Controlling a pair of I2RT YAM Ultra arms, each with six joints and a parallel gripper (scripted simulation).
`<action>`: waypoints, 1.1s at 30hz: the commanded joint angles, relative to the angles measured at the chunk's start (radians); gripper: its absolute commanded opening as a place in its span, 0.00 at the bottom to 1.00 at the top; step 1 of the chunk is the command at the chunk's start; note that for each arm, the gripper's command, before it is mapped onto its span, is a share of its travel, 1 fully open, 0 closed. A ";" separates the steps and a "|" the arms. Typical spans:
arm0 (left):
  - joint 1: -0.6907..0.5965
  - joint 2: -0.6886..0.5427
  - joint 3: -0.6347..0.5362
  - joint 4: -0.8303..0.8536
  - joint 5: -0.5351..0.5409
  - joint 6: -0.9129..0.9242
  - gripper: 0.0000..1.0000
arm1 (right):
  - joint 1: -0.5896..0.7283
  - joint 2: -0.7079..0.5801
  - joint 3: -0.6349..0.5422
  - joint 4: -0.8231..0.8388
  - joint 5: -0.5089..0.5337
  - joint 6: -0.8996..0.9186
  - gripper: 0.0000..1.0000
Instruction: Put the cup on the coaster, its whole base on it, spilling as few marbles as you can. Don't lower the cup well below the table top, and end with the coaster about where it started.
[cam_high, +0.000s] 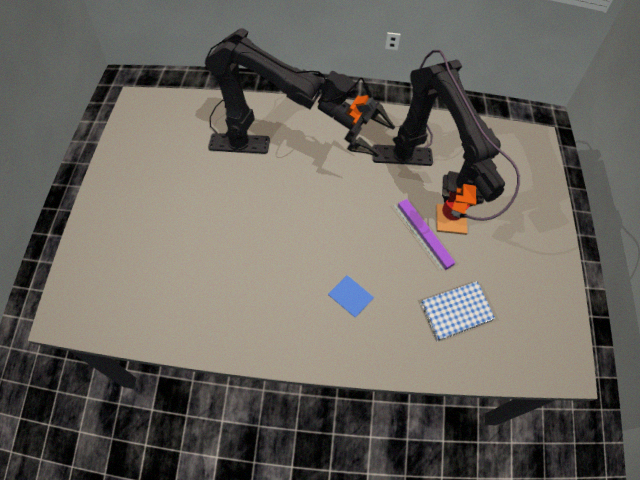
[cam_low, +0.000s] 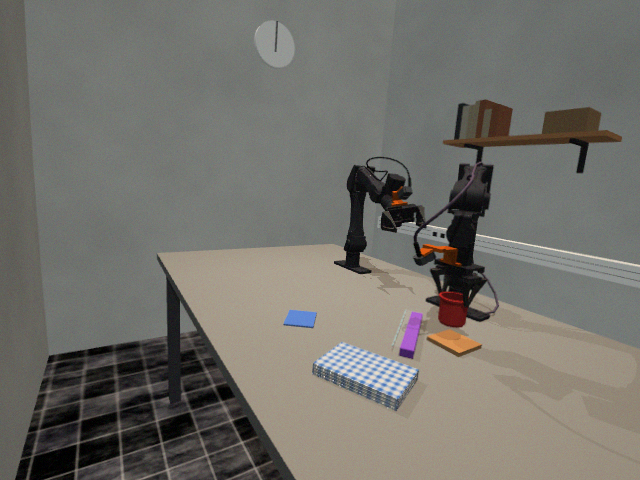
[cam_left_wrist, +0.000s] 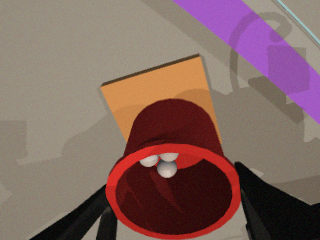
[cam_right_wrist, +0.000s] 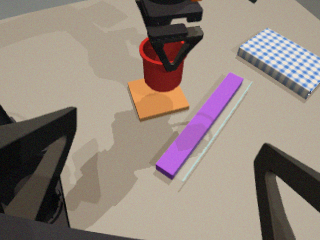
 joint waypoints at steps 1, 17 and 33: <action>0.053 -0.040 -0.024 0.036 0.033 0.087 0.00 | 0.017 0.015 0.062 0.030 0.001 -0.006 1.00; 0.054 -0.036 -0.005 0.032 0.040 0.074 0.00 | 0.011 0.012 0.058 0.016 0.000 -0.002 1.00; 0.070 -0.026 -0.120 0.133 0.040 0.086 0.00 | 0.011 0.012 0.058 0.016 0.000 -0.002 1.00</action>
